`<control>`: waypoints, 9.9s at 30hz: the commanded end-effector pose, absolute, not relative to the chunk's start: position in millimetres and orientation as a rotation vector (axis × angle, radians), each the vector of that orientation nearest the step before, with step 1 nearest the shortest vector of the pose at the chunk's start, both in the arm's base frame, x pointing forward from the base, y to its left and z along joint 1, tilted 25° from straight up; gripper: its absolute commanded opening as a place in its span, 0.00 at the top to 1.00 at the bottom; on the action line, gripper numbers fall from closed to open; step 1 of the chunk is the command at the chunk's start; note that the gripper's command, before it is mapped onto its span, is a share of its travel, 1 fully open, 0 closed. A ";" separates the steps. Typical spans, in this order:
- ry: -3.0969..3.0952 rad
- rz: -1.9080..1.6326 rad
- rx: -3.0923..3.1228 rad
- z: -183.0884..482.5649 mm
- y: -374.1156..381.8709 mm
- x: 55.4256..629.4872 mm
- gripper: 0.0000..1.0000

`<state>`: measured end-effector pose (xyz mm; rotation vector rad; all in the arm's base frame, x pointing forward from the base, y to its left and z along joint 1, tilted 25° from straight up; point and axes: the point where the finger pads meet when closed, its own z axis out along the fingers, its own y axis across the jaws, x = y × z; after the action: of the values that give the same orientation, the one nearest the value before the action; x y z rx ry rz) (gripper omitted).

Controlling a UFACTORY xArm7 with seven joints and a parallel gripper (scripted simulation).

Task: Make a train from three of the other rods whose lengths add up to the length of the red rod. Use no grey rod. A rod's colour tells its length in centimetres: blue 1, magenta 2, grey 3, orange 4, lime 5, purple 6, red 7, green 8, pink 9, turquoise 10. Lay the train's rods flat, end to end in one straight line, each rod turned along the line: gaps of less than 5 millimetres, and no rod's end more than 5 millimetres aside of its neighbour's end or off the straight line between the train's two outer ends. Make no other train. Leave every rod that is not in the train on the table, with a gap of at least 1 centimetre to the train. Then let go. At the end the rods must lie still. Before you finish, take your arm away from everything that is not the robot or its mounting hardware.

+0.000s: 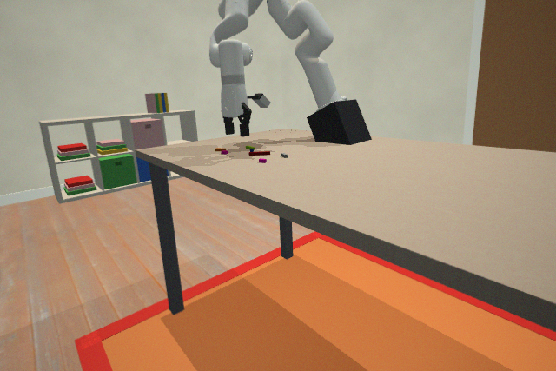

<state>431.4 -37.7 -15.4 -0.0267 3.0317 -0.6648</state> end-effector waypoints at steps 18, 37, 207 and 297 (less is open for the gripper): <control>3.029 -0.662 -0.030 -11.7 -42.1 433.5 0.00; 3.032 -0.663 -0.049 20.7 -109.9 435.7 0.00; 1.694 -0.323 2.173 5.2 -63.7 386.7 0.00; 0.878 -0.133 2.571 -7.4 -52.6 367.6 0.76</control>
<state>366.2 -51.8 -4.5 2.5720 0.8766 -0.1378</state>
